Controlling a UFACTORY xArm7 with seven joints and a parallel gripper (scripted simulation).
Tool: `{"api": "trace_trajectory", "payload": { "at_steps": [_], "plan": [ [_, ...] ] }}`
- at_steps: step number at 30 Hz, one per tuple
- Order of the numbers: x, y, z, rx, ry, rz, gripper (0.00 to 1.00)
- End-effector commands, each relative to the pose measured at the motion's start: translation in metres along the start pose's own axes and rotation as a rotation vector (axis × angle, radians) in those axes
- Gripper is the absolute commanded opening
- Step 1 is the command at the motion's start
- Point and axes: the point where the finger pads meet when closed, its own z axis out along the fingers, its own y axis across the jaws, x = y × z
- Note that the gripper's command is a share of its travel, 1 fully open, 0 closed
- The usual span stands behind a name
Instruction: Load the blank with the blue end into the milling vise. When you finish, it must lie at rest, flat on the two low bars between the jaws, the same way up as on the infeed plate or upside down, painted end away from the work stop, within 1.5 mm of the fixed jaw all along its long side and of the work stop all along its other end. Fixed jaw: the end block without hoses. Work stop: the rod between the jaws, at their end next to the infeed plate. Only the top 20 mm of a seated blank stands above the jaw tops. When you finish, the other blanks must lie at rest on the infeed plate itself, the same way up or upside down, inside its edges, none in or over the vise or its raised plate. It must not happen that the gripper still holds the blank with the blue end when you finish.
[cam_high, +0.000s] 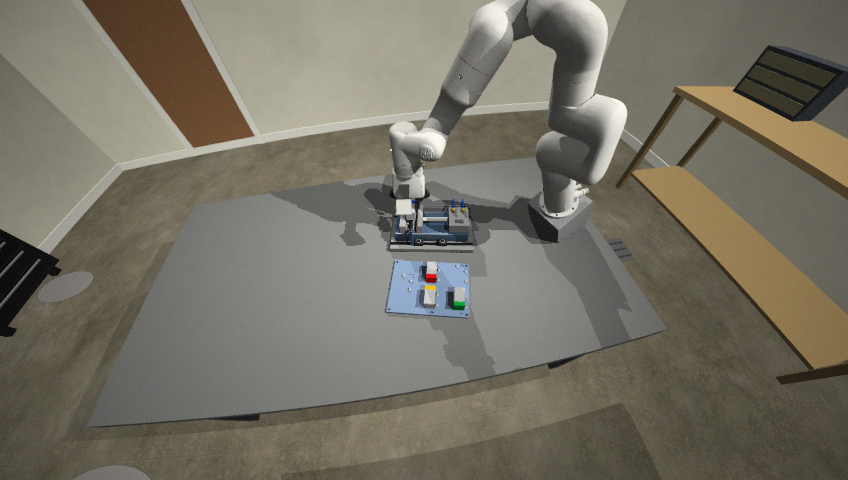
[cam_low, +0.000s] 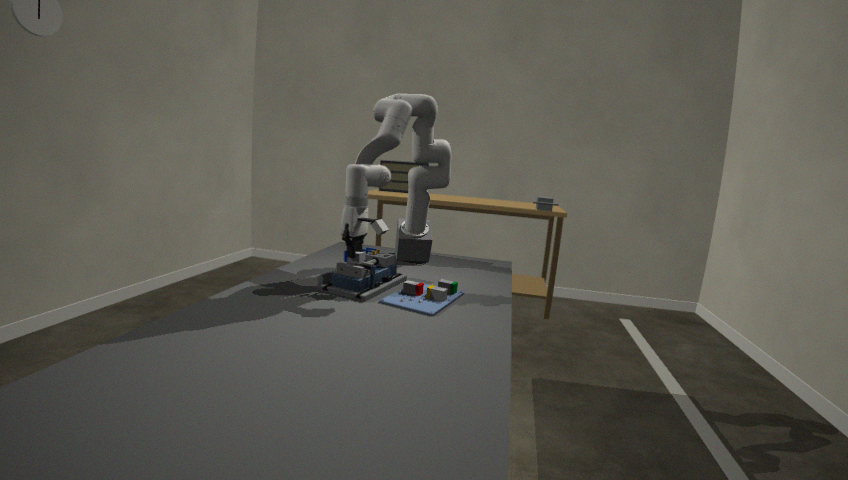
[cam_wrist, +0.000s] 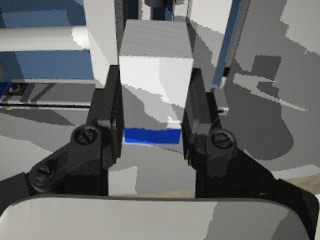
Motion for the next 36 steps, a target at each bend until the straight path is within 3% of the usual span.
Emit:
{"api": "trace_trajectory", "payload": {
  "at_steps": [1,36],
  "plan": [
    [-0.0003,0.0015,-0.0004,-0.004,0.000,0.000,0.00],
    [-0.0002,0.0015,0.0026,-0.004,0.000,0.000,0.00]
  ]
}}
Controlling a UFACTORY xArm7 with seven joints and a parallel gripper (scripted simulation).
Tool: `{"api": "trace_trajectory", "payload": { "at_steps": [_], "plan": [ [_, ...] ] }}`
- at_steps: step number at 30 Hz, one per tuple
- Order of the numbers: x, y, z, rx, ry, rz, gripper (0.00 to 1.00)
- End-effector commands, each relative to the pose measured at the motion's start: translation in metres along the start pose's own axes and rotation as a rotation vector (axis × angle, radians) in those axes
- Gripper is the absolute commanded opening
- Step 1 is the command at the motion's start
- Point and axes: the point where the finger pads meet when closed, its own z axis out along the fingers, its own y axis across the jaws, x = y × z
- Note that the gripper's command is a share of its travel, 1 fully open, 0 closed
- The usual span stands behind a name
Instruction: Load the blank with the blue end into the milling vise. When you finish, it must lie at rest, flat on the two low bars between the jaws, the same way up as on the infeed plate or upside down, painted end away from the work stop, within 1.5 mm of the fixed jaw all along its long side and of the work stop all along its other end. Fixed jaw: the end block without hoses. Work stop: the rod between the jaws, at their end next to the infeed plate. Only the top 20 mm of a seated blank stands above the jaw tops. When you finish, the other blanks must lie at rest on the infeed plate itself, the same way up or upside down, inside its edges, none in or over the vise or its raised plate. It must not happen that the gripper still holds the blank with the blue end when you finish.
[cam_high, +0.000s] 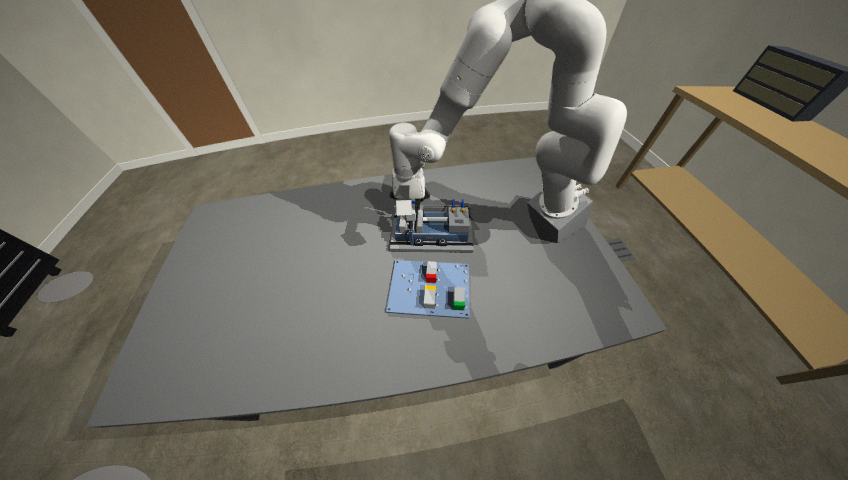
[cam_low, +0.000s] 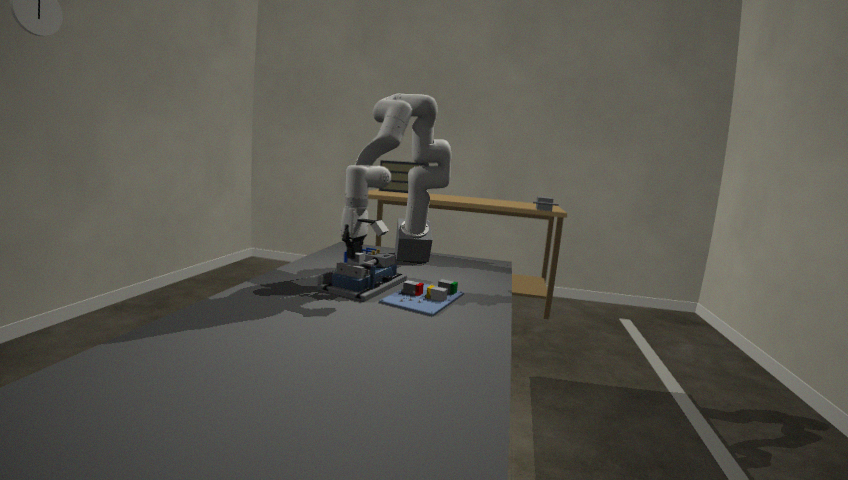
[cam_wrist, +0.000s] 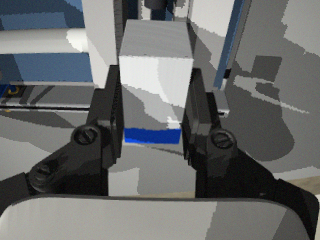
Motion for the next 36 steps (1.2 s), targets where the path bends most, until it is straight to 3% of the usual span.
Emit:
{"api": "trace_trajectory", "payload": {
  "at_steps": [1,36],
  "plan": [
    [-0.0003,0.0014,-0.0007,-0.004,0.000,0.000,0.00],
    [-0.0002,0.0014,0.0023,-0.004,0.000,0.000,0.00]
  ]
}}
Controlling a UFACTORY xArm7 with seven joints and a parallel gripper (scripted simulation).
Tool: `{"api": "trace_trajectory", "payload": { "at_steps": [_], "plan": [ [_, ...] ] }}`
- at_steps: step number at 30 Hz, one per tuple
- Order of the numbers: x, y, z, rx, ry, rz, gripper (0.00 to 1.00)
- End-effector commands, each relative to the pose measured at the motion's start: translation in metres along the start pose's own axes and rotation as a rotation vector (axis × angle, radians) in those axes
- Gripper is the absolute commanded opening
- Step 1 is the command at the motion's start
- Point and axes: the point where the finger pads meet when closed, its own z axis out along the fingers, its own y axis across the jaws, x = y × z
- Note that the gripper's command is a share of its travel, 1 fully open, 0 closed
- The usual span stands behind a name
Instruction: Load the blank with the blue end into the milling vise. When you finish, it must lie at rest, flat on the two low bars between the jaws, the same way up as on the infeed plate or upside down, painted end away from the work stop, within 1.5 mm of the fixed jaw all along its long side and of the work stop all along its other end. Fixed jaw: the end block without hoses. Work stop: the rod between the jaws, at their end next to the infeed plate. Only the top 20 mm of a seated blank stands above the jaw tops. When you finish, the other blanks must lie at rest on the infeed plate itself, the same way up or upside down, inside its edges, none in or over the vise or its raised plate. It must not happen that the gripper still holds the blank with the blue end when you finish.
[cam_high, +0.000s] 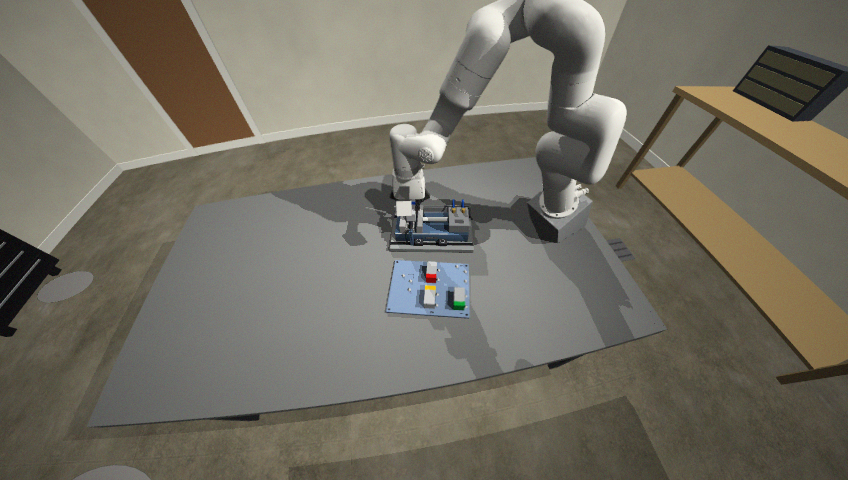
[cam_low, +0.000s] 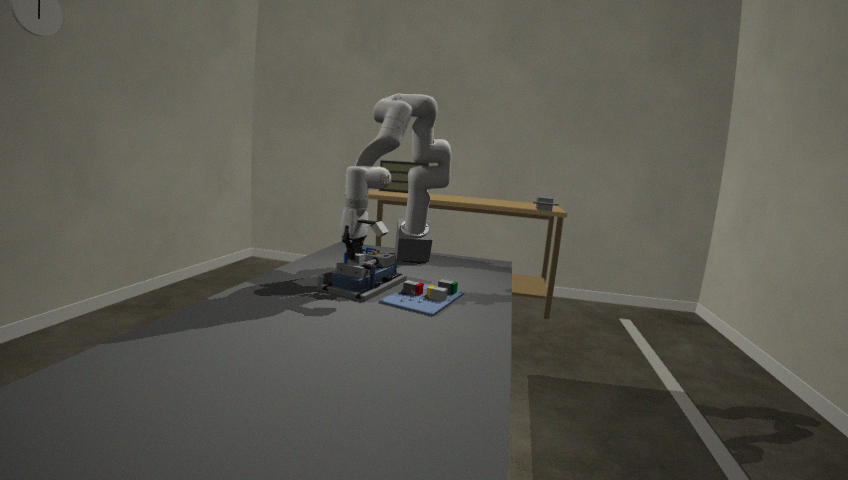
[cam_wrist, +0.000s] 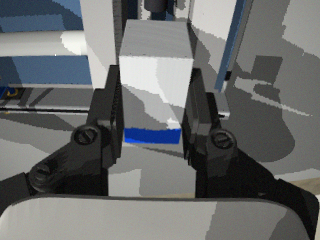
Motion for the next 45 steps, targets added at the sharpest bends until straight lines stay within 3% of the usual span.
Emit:
{"api": "trace_trajectory", "payload": {
  "at_steps": [1,45],
  "plan": [
    [-0.0003,0.0015,-0.0009,-0.004,0.000,0.001,0.00],
    [-0.0003,0.0015,0.0031,-0.004,0.000,0.001,0.00]
  ]
}}
